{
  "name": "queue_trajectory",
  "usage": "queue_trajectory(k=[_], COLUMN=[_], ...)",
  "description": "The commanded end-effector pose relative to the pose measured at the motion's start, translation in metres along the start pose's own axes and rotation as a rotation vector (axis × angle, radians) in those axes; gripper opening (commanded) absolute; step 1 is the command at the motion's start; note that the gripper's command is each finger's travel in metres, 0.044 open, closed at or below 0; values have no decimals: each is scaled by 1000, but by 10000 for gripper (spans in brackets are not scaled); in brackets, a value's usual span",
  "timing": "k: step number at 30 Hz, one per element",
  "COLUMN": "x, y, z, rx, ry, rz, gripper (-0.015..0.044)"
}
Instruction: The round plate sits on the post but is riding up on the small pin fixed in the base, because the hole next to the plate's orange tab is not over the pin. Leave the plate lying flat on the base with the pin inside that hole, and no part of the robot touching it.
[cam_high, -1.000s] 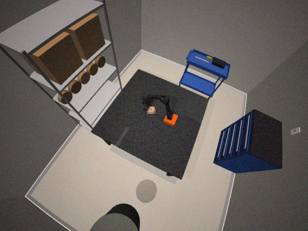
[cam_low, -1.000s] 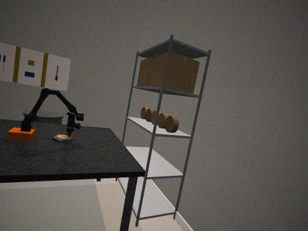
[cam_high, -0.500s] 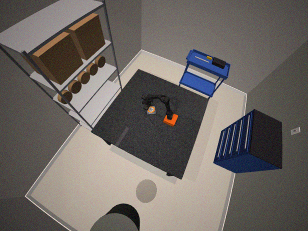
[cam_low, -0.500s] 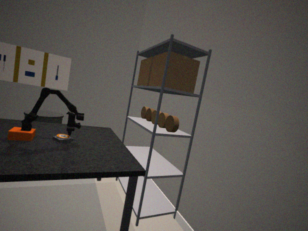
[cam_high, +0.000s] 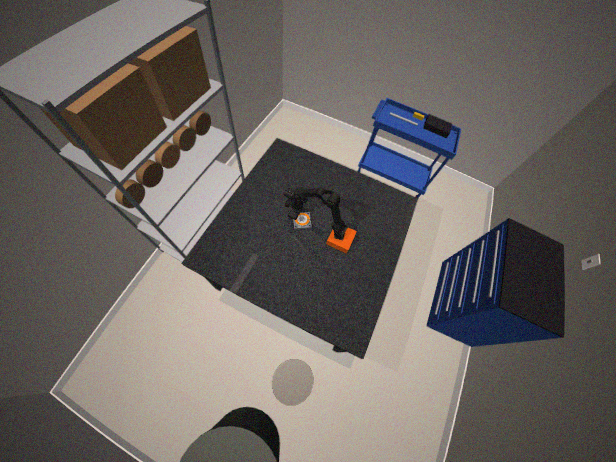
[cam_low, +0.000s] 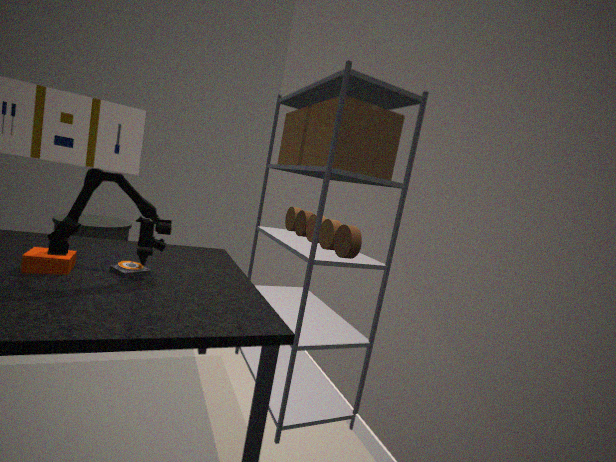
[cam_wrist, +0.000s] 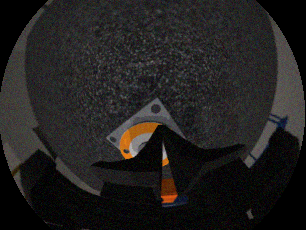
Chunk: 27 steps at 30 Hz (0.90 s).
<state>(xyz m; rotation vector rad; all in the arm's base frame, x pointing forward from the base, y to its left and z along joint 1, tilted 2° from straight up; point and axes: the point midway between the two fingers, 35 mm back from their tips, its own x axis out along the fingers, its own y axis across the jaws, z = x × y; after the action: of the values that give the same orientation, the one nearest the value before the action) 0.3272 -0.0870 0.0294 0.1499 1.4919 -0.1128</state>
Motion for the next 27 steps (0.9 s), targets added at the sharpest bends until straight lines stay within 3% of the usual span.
queue_trajectory(k=[1,27], x=[2,2], y=[-6,-22], z=[-6,-21], rx=[5,5], ry=[12,13], rz=[-8,-10], gripper=[0,0])
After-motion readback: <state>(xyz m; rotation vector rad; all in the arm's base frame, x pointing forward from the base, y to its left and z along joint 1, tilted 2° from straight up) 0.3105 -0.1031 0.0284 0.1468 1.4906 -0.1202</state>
